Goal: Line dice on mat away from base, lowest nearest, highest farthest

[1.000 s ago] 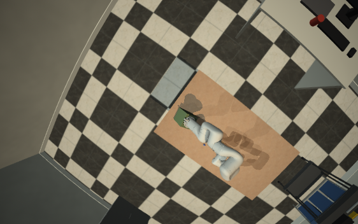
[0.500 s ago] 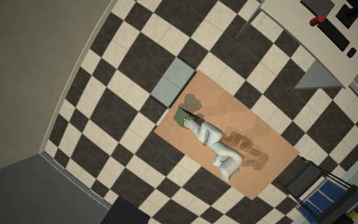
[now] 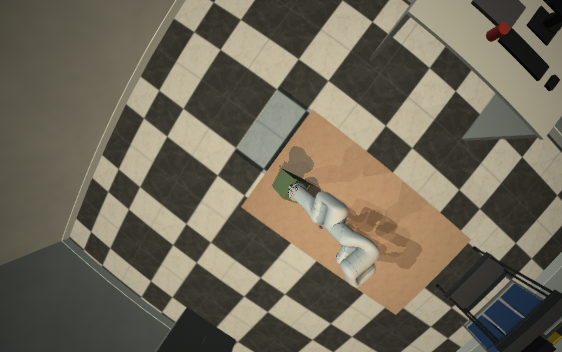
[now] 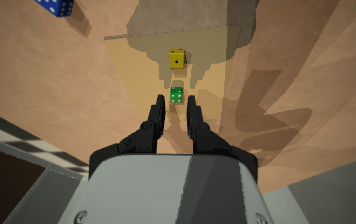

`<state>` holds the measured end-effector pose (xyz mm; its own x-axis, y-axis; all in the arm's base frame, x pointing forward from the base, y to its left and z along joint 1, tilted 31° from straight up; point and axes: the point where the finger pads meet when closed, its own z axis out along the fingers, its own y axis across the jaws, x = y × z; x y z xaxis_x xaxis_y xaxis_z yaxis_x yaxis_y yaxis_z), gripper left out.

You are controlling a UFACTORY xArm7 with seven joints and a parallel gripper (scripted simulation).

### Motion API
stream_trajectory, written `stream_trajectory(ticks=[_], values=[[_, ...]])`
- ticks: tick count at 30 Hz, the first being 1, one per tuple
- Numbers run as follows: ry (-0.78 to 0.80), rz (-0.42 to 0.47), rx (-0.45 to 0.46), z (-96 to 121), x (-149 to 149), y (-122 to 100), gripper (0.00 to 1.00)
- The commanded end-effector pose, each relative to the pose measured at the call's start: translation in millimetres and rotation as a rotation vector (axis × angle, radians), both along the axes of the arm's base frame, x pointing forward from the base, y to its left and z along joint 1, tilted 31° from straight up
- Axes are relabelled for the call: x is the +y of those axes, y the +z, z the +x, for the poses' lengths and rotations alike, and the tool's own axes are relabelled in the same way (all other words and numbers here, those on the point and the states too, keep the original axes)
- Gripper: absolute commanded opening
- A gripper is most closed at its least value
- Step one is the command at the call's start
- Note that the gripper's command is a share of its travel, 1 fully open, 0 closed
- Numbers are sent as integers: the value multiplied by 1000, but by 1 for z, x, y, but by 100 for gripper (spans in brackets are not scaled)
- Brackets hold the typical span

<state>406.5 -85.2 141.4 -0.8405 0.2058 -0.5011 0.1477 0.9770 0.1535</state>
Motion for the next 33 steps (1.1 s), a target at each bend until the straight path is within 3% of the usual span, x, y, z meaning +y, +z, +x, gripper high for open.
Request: stream_trajectory(ticks=[1, 21, 31, 32, 33], values=[[-6, -7, 6, -4, -1, 8, 31], [-6, -7, 6, -30, -3, 51, 31], [-6, -7, 6, -33, -3, 56, 31], [-6, -7, 6, -33, -3, 56, 100], [-6, -7, 6, -33, -3, 56, 100]])
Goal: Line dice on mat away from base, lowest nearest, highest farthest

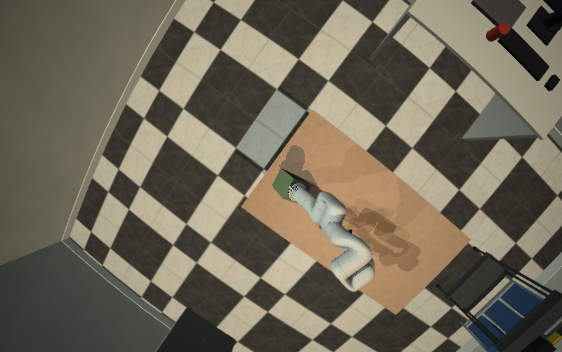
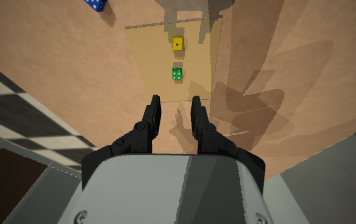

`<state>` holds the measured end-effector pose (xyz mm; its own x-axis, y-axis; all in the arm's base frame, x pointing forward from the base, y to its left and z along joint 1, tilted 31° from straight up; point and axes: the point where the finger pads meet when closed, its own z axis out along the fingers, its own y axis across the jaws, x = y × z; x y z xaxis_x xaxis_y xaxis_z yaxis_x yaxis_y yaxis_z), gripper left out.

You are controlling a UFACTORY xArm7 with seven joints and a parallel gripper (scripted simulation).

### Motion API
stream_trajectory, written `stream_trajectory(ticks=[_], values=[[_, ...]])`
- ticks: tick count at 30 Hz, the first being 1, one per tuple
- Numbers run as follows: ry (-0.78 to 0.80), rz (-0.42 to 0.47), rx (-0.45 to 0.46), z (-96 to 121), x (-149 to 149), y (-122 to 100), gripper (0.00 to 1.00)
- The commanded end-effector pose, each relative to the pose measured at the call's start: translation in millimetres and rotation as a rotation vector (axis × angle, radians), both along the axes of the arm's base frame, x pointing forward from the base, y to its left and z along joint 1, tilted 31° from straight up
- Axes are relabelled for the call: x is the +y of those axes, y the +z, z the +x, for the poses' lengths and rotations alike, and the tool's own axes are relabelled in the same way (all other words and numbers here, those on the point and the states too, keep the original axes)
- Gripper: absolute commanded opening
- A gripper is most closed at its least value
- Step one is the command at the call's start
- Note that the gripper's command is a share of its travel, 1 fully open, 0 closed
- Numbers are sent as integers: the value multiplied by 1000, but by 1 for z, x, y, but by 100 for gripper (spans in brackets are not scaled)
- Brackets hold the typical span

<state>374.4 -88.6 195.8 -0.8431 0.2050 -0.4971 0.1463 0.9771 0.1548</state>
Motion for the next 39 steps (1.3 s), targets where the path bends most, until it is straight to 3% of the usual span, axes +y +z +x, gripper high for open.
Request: stream_trajectory(ticks=[1, 20, 25, 39], values=[[-8, -9, 2, 0, 0, 2, 100], [-3, -13, 1, -1, -1, 2, 100], [139, -127, -16, -18, -29, -8, 100], [427, -310, -30, -54, -66, -40, 100]])
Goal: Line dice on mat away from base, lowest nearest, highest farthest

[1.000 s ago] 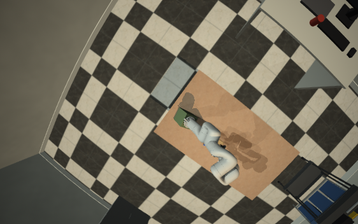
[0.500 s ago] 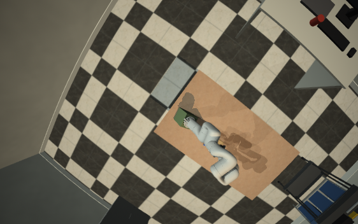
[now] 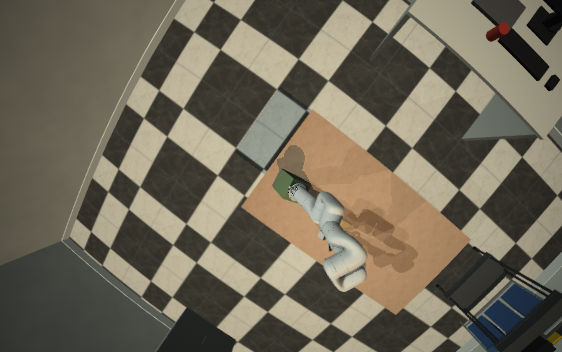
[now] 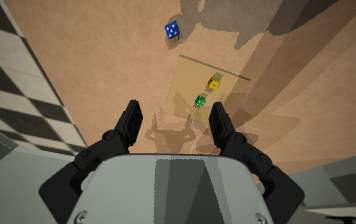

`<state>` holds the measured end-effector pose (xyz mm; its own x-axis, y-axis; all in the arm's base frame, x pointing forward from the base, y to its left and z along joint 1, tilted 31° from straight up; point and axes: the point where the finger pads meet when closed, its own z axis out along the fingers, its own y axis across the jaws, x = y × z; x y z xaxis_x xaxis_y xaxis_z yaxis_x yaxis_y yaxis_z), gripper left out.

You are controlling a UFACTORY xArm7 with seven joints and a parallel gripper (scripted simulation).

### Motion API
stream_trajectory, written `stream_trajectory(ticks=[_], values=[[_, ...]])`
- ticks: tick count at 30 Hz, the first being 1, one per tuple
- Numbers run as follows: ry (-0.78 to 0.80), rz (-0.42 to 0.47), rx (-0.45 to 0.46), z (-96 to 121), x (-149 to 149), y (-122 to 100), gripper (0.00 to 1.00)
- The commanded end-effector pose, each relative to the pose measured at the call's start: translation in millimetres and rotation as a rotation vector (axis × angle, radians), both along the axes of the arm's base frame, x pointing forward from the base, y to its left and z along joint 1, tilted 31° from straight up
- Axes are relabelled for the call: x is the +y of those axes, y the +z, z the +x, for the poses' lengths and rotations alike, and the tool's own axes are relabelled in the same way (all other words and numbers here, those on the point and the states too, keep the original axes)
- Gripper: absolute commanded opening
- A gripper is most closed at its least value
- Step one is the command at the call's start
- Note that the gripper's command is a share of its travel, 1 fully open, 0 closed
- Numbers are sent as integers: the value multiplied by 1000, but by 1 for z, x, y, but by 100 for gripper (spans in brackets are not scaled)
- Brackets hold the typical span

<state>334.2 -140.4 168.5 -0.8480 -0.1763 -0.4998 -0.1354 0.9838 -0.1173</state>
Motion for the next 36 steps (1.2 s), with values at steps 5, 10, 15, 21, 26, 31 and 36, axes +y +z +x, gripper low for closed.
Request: stream_trajectory(ticks=[5, 10, 15, 21, 26, 31, 36], values=[[210, -66, -14, -21, -19, -22, 100], [340, -125, -9, -36, -25, -42, 100], [388, -144, -8, -42, -26, -50, 100], [388, -144, -8, -42, -26, -50, 31], [388, -144, -8, -42, -26, -50, 31], [388, -144, -8, -42, -26, -50, 31], [388, -144, -8, -42, -26, -50, 31]])
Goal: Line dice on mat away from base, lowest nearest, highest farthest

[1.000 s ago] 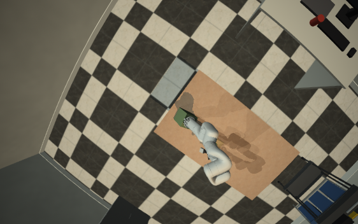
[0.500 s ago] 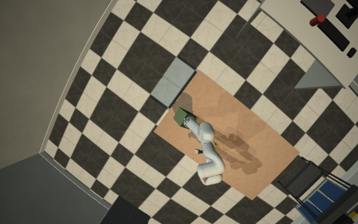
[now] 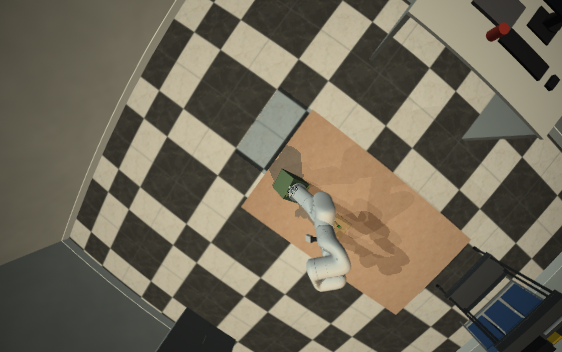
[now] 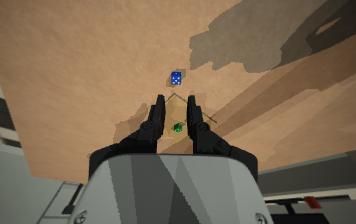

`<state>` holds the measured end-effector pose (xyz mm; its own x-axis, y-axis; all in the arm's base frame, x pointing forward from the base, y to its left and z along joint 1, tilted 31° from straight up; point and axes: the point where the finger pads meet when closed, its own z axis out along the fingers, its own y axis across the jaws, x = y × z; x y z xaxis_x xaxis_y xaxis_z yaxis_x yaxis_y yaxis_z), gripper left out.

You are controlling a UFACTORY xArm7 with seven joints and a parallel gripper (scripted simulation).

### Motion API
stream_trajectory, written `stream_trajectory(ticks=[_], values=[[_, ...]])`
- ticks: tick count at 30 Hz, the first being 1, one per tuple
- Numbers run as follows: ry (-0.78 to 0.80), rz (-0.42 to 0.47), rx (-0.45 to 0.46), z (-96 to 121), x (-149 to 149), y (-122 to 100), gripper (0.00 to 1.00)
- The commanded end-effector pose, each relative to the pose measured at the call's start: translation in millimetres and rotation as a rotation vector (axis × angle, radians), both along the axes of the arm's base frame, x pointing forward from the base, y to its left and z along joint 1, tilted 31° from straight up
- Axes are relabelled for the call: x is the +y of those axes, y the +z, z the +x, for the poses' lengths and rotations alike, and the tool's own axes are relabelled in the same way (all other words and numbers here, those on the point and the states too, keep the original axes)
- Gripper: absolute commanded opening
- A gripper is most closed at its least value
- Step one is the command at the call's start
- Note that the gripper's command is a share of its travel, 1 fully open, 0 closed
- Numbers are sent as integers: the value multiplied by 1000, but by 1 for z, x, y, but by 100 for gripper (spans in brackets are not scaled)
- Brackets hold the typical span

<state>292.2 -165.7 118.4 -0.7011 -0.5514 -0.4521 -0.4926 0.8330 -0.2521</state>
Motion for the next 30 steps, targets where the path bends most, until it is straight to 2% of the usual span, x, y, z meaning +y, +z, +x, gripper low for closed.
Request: stream_trajectory(ticks=[1, 30], values=[[-1, 0, -1, 0, -1, 0, 31], [0, 0, -1, 3, 0, -5, 31]])
